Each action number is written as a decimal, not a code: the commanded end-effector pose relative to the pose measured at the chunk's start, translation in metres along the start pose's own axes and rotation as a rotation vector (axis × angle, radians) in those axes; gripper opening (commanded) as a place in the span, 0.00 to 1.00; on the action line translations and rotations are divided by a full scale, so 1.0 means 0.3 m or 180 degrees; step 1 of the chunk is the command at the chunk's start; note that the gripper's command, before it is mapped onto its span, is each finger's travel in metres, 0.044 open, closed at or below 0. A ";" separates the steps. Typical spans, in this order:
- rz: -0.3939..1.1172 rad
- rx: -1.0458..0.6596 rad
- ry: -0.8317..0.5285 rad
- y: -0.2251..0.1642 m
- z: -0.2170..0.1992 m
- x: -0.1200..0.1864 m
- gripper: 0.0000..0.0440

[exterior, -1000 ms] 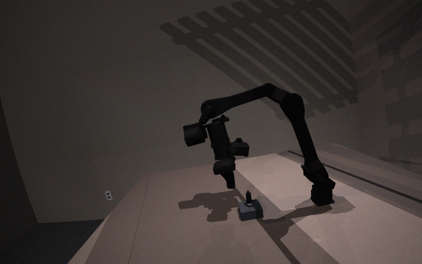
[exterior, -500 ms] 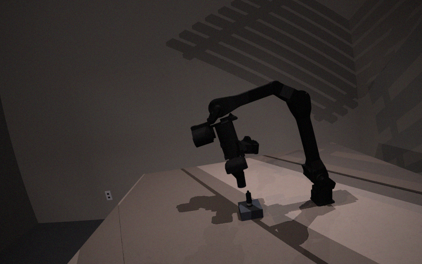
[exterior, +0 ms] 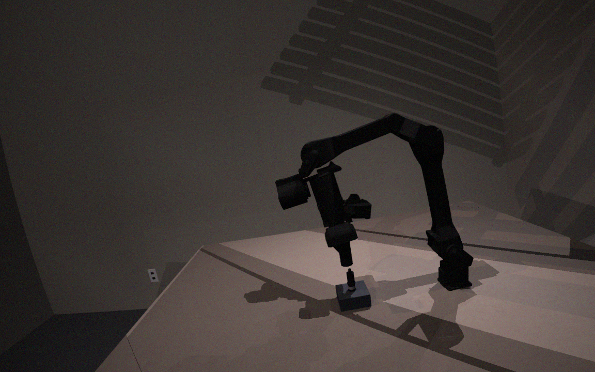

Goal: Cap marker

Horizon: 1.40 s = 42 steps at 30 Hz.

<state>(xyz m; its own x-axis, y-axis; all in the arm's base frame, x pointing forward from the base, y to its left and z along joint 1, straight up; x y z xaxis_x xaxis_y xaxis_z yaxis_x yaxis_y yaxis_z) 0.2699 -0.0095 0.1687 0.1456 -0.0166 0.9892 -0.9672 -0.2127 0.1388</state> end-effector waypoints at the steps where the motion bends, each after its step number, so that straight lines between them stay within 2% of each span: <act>1: 0.0024 0.0016 -0.0018 0.007 -0.003 -0.010 0.00; 42: -0.0014 -0.0015 -0.0032 0.007 0.008 -0.255 0.03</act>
<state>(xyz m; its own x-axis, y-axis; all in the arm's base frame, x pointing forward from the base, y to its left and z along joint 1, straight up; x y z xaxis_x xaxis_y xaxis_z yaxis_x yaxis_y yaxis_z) 0.2616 -0.0109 0.1118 0.1139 -0.0294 0.9931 -0.9740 -0.2002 0.1058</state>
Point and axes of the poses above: the point midway between the two fingers, 35 mm back from their tips, its own x axis back along the fingers, its own z axis across the jaws, y = z × x, the point moved 1 cm from there along x, back along the fingers, and after that the axes turned 15 degrees about x, right-handed, at the moved point
